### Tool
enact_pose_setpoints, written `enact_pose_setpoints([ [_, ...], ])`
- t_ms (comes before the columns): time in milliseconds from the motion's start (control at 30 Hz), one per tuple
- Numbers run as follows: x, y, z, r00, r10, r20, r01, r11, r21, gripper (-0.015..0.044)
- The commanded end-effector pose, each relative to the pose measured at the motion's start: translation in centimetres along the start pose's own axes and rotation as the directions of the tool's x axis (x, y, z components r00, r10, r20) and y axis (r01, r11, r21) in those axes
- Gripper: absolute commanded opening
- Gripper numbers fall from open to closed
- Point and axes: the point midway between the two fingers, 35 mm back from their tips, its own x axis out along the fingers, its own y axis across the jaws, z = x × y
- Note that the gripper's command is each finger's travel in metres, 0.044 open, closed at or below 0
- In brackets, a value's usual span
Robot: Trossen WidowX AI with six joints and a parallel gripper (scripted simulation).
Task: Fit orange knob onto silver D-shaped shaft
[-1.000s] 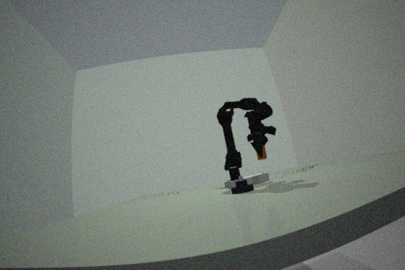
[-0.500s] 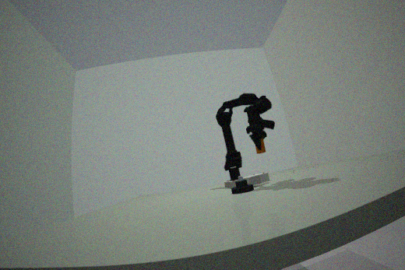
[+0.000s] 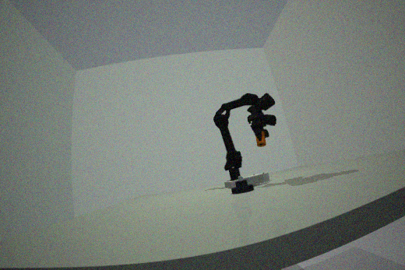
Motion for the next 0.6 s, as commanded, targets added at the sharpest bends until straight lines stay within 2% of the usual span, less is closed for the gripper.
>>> enact_pose_setpoints([
  [0,-1.1,-0.2,0.3,0.995,-0.104,0.006,0.104,0.995,0.007,0.0],
  [567,-4.7,-0.6,1.2,0.895,-0.447,0.004,0.447,0.895,0.011,0.0],
])
